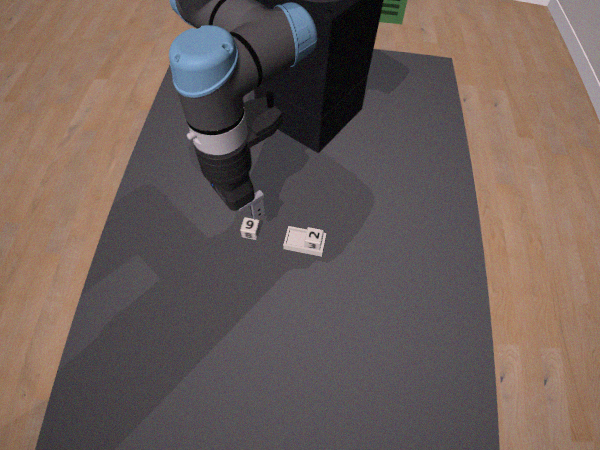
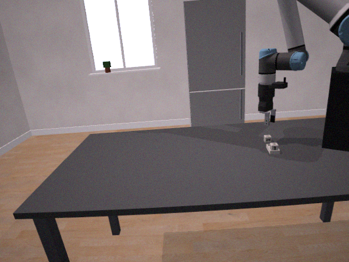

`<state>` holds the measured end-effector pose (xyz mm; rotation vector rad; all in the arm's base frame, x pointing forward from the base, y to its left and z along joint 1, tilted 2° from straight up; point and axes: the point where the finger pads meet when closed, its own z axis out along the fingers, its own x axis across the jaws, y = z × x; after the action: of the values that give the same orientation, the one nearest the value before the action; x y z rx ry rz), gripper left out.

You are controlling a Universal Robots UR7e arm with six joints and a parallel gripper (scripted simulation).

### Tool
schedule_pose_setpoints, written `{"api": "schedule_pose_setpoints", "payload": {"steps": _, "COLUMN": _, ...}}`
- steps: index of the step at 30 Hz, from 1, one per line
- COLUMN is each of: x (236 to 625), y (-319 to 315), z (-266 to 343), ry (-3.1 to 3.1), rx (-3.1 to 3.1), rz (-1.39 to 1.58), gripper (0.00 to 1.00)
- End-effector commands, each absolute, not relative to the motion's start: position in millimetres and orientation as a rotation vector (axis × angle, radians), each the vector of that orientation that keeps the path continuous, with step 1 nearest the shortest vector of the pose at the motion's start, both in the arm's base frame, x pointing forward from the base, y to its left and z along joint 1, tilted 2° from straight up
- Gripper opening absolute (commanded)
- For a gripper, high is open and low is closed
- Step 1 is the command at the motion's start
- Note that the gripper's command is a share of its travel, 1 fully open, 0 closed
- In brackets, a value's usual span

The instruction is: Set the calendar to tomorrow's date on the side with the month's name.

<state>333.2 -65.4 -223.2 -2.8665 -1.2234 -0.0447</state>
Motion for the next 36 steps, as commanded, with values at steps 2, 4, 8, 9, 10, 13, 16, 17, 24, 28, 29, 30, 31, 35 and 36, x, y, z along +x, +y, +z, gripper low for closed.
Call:
{"api": "schedule_pose_setpoints", "payload": {"steps": 2, "x": 333.6, "y": -65.1, "z": -224.2, "ry": -0.926, "rx": -2.979, "rz": -0.035, "gripper": 1.00}}
{"api": "schedule_pose_setpoints", "payload": {"steps": 4, "x": 333.8, "y": -65.1, "z": -224.5, "ry": -0.855, "rx": -3.000, "rz": -0.035, "gripper": 1.00}}
{"api": "schedule_pose_setpoints", "payload": {"steps": 8, "x": 334.2, "y": -65.3, "z": -225.1, "ry": -0.716, "rx": -3.035, "rz": -0.033, "gripper": 1.00}}
{"api": "schedule_pose_setpoints", "payload": {"steps": 9, "x": 334.4, "y": -65.5, "z": -225.4, "ry": -0.648, "rx": -3.050, "rz": -0.032, "gripper": 1.00}}
{"api": "schedule_pose_setpoints", "payload": {"steps": 10, "x": 334.7, "y": -65.7, "z": -225.6, "ry": -0.582, "rx": -3.063, "rz": -0.031, "gripper": 1.00}}
{"api": "schedule_pose_setpoints", "payload": {"steps": 13, "x": 335.4, "y": -66.4, "z": -226.4, "ry": -0.397, "rx": -3.091, "rz": -0.029, "gripper": 1.00}}
{"api": "schedule_pose_setpoints", "payload": {"steps": 16, "x": 336.2, "y": -67.3, "z": -227.0, "ry": -0.237, "rx": -3.106, "rz": -0.027, "gripper": 1.00}}
{"api": "schedule_pose_setpoints", "payload": {"steps": 17, "x": 336.4, "y": -67.6, "z": -227.2, "ry": -0.190, "rx": -3.109, "rz": -0.026, "gripper": 1.00}}
{"api": "schedule_pose_setpoints", "payload": {"steps": 24, "x": 337.2, "y": -68.9, "z": -227.9, "ry": -0.012, "rx": -3.114, "rz": -0.024, "gripper": 1.00}}
{"api": "schedule_pose_setpoints", "payload": {"steps": 28, "x": 337.6, "y": -69.6, "z": -228.2, "ry": 0.065, "rx": -3.113, "rz": -0.023, "gripper": 1.00}}
{"api": "schedule_pose_setpoints", "payload": {"steps": 29, "x": 337.6, "y": -69.7, "z": -228.3, "ry": 0.075, "rx": -3.113, "rz": -0.023, "gripper": 1.00}}
{"api": "schedule_pose_setpoints", "payload": {"steps": 30, "x": 337.7, "y": -69.8, "z": -228.3, "ry": 0.084, "rx": -3.112, "rz": -0.023, "gripper": 1.00}}
{"api": "schedule_pose_setpoints", "payload": {"steps": 31, "x": 337.7, "y": -69.8, "z": -228.3, "ry": 0.089, "rx": -3.112, "rz": -0.023, "gripper": 1.00}}
{"api": "schedule_pose_setpoints", "payload": {"steps": 35, "x": 337.7, "y": -69.9, "z": -228.3, "ry": 0.095, "rx": -3.112, "rz": -0.022, "gripper": 1.00}}
{"api": "schedule_pose_setpoints", "payload": {"steps": 36, "x": 337.7, "y": -69.9, "z": -228.3, "ry": 0.095, "rx": -3.112, "rz": -0.022, "gripper": 0.87}}
